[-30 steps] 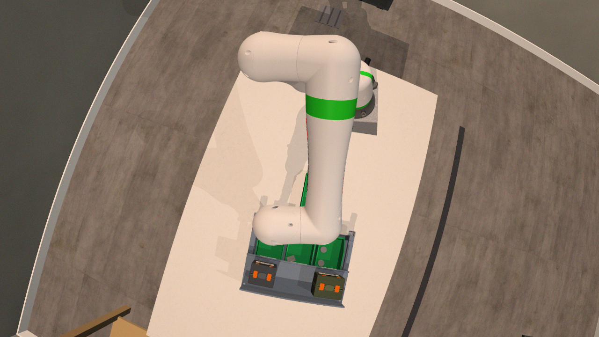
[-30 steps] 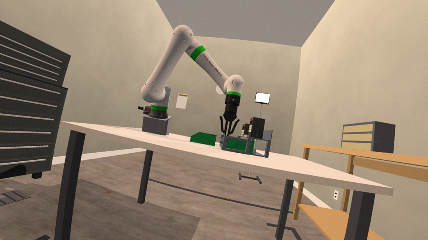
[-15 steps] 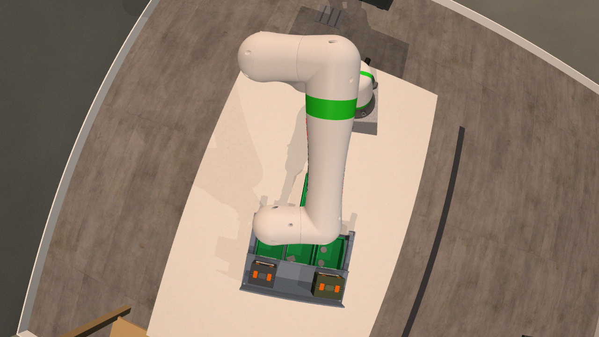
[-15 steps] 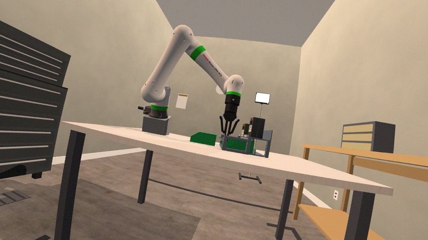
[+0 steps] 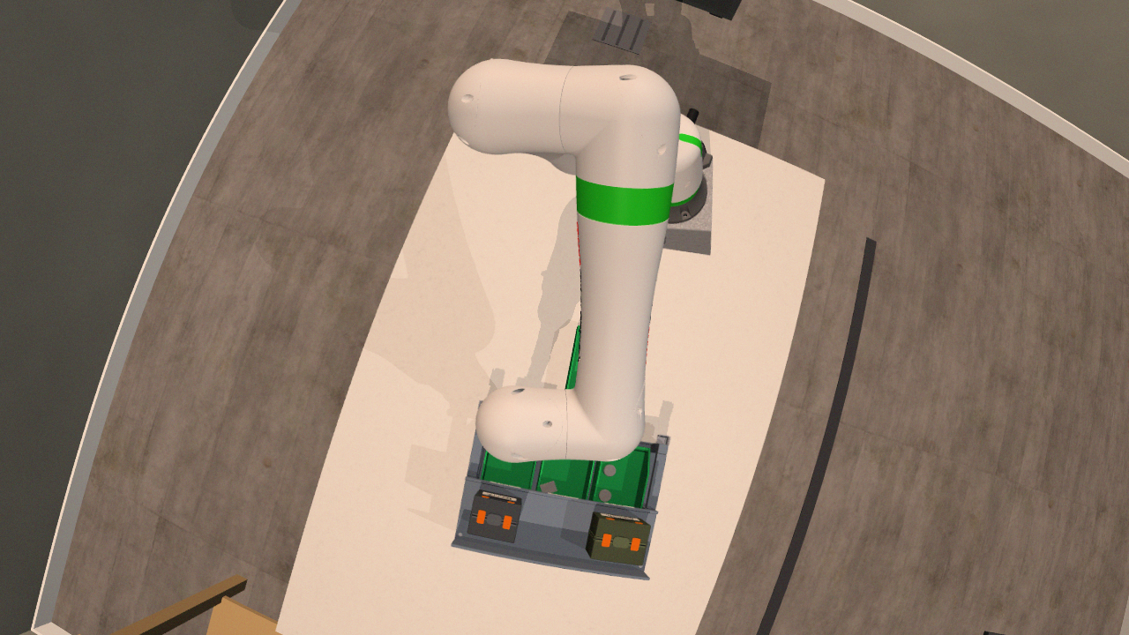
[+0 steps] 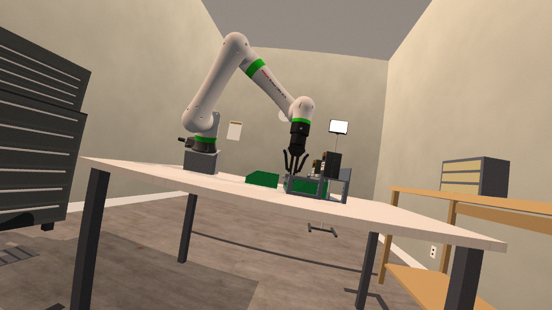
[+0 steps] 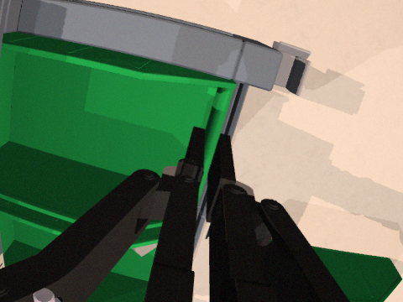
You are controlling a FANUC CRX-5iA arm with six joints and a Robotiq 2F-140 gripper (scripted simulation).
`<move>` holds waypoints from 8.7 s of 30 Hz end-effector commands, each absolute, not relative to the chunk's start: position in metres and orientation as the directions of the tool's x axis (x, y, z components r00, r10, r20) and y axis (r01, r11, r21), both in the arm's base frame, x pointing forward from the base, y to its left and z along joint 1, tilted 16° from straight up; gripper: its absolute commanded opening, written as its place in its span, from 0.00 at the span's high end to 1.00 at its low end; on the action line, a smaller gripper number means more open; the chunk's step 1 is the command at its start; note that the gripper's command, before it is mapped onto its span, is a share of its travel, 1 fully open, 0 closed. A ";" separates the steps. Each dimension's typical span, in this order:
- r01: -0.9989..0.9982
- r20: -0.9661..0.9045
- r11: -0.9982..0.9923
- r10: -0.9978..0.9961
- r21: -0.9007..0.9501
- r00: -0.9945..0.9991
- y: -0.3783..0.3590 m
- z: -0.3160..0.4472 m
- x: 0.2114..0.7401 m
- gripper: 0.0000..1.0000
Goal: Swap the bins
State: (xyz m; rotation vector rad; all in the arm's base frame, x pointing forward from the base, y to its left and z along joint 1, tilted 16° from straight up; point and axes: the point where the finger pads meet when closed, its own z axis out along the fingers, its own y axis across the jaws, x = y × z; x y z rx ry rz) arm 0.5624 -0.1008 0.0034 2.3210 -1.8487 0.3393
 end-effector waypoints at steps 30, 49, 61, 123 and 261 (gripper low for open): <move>-0.974 0.272 -0.227 -0.939 -0.022 0.213 -0.095 0.024 0.562 0.90; -0.974 0.272 -0.227 -0.939 -0.022 0.213 -0.096 0.024 0.561 0.90; -0.974 0.272 -0.227 -0.939 -0.022 0.213 -0.097 0.024 0.554 0.90; -0.974 0.272 -0.227 -0.939 -0.022 0.213 -0.129 0.021 0.419 0.90; -0.974 0.272 -0.227 -0.939 -0.022 0.213 -0.146 -0.007 0.376 0.90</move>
